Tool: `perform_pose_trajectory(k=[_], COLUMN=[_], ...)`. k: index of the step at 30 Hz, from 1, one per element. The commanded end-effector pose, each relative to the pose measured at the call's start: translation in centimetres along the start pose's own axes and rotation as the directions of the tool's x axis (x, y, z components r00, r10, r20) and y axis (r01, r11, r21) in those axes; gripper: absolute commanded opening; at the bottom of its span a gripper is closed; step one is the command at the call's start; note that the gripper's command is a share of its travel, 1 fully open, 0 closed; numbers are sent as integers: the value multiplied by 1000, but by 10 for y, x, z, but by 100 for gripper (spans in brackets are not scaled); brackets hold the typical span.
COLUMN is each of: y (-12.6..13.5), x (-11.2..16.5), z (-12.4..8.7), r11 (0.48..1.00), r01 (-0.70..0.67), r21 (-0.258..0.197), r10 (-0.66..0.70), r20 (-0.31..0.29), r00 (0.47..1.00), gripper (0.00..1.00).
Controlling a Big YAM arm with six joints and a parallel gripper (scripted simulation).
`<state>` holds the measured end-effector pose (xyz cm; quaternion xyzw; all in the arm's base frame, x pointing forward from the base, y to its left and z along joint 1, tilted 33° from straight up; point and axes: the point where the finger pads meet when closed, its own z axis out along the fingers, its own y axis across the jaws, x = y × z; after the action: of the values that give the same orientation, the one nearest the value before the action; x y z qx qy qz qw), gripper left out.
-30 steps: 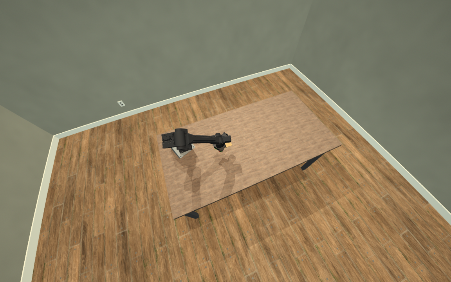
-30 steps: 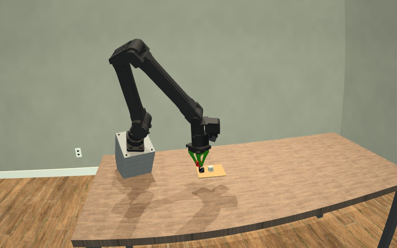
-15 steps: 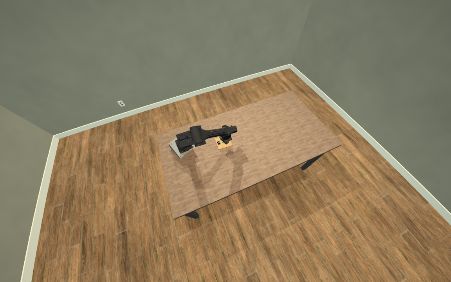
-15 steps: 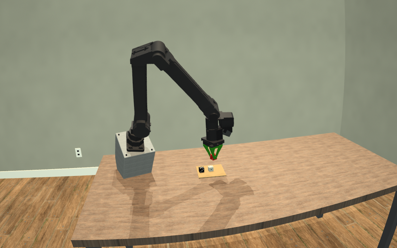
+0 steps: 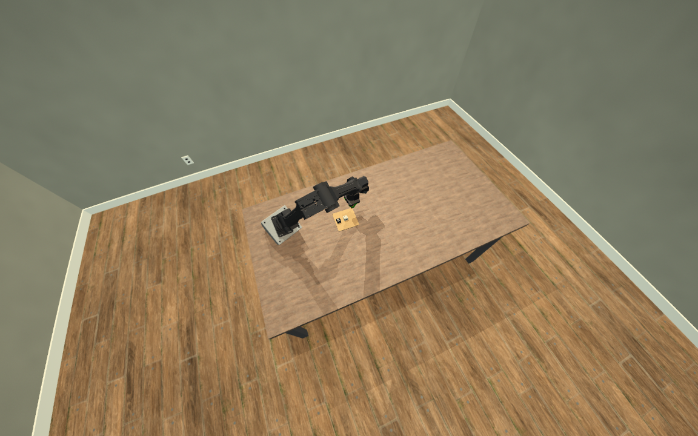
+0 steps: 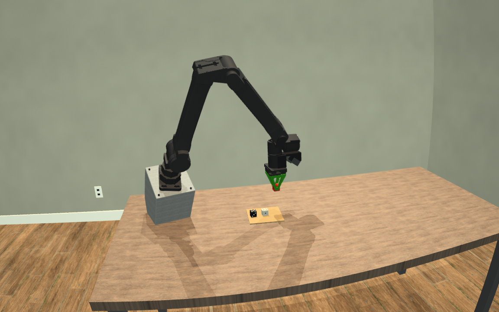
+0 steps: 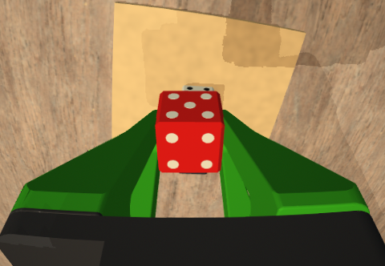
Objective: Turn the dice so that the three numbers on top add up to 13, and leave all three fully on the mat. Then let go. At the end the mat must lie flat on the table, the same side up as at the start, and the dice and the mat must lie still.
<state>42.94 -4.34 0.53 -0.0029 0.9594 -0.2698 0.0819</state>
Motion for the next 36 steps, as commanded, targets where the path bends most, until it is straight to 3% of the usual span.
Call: perform_pose_trajectory(k=[1,3,11,16,21,33,36], y=[-9,-16,-9,-8,-8,-9,-9], x=[8,-8,-9,2,3,1,1], z=[7,-6,-7,13,21,75,80], r11=[996,993,995,996,997,997,997], r01=[-88,-116,-103,-87,-79,-82,-82], r21=[13,6,2,8,6,5,5], r10=[88,116,103,87,79,82,82], r20=[-31,13,20,-11,-12,-7,-7], r00=[996,993,994,996,997,997,997], gripper=[20,20,20,20,20,20,20])
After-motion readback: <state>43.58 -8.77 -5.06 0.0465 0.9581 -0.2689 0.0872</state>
